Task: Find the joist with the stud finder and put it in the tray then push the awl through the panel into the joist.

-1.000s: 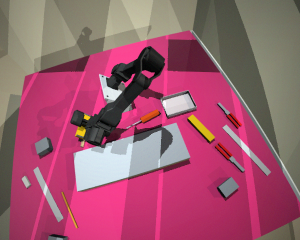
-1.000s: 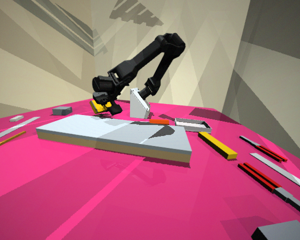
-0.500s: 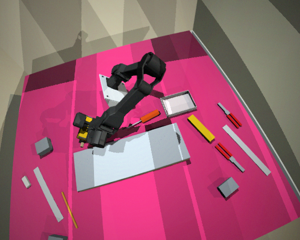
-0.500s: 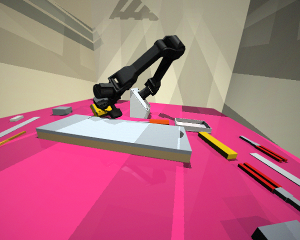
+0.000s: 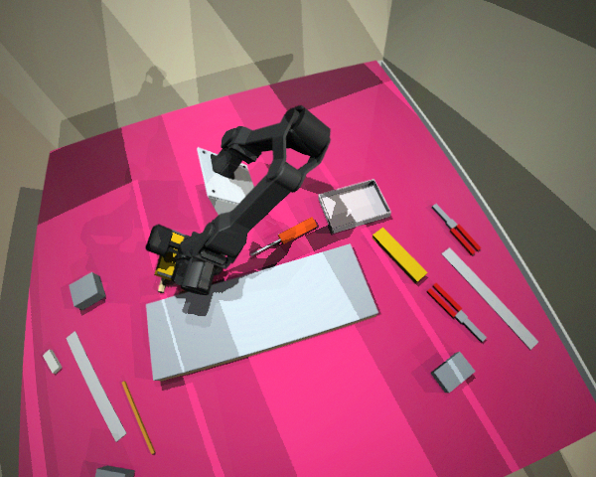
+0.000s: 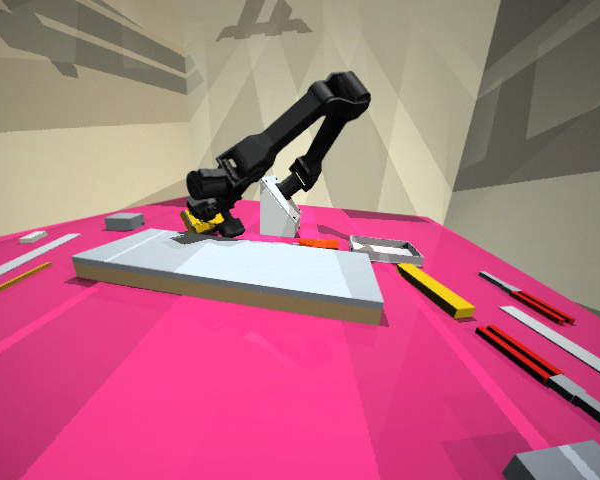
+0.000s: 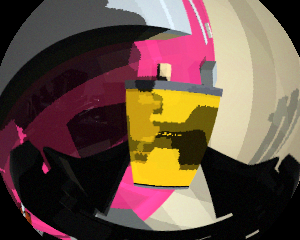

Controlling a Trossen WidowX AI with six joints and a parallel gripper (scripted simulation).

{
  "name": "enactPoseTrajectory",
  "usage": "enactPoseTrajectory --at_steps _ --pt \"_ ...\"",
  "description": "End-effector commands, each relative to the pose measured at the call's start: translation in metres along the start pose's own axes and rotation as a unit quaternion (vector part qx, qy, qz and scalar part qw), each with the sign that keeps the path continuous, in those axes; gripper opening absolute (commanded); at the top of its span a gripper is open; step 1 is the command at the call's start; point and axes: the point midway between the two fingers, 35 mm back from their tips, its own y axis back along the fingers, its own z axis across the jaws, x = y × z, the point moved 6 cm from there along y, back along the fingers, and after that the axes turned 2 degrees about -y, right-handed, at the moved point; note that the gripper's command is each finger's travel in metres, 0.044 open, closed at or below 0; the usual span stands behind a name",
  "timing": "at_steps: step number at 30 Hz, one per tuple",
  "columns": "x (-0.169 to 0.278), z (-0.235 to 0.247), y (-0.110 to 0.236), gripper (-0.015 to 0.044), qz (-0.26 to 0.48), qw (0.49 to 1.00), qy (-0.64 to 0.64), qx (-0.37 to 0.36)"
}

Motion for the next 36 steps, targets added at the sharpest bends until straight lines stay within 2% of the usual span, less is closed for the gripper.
enactPoseTrajectory --at_steps 1,5,27,30,36 --pt "0.0 -0.001 0.0 0.0341 0.0 1.0 -0.001 0.001" --pt "0.0 -0.001 0.001 0.044 0.0 1.0 -0.001 0.001" --pt "-0.001 -0.001 0.032 0.044 0.0 1.0 0.0 0.0" --pt "-0.002 -0.01 0.052 0.044 0.0 1.0 0.0 0.0" --pt "0.008 -0.043 0.124 0.044 0.002 1.0 0.002 0.001"
